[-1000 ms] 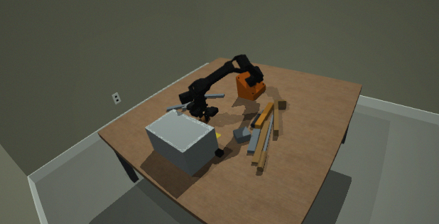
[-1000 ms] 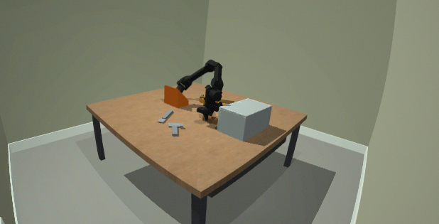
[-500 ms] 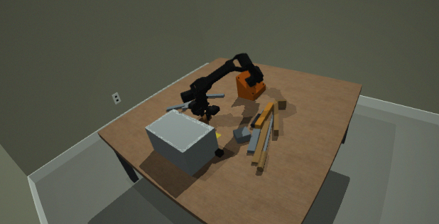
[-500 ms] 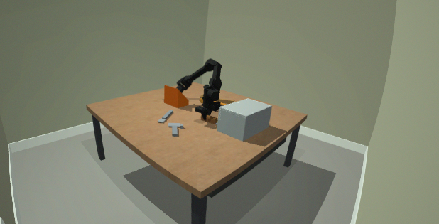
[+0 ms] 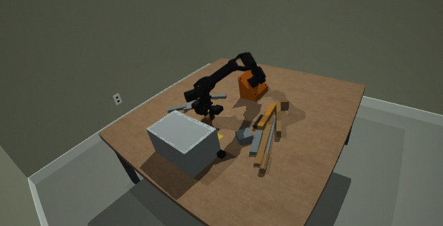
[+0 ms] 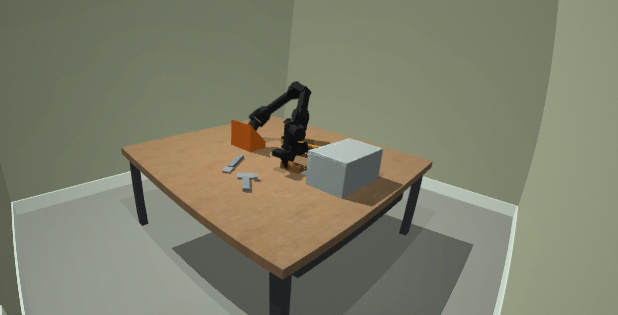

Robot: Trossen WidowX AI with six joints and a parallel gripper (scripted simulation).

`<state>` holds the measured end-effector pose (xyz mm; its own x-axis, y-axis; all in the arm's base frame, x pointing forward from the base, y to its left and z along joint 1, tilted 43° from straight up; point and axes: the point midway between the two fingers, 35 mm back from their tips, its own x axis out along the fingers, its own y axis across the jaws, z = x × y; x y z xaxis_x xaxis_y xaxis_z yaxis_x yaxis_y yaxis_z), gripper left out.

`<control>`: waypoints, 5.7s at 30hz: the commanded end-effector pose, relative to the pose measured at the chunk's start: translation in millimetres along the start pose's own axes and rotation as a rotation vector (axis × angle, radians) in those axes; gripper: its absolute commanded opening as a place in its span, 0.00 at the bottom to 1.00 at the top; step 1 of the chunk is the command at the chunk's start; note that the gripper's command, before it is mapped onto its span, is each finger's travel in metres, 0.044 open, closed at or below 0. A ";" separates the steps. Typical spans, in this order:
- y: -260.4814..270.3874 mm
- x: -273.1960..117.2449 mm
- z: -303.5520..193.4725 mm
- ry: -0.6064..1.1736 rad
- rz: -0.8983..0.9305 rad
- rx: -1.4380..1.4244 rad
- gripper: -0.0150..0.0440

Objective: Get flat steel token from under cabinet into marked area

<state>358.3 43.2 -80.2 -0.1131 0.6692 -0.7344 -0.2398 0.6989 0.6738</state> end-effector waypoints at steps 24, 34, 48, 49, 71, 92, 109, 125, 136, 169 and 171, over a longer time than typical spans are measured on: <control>-1.2 1.0 -30.2 0.003 0.001 0.000 0.25; -1.5 1.0 -41.6 0.003 0.001 0.001 0.25; -2.0 1.1 -58.2 0.004 0.000 0.001 0.25; -2.1 1.1 -59.4 0.004 0.000 0.001 0.25; -3.2 1.1 -87.2 0.005 0.000 0.002 0.25; -4.8 1.0 -116.6 0.006 0.000 0.003 0.25; -7.7 0.0 -130.9 0.006 -0.003 0.005 0.25; -20.9 -2.5 -136.8 0.008 0.001 -0.003 0.30; -19.9 -1.7 -137.2 0.008 0.001 -0.002 0.64; -19.8 -0.4 -137.6 0.006 -0.002 -0.009 0.27; -19.8 -0.5 -137.9 0.006 -0.002 -0.009 0.25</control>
<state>230.1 -5.5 -104.7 -0.1191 0.6662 -0.7362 -0.2473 0.6982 0.6718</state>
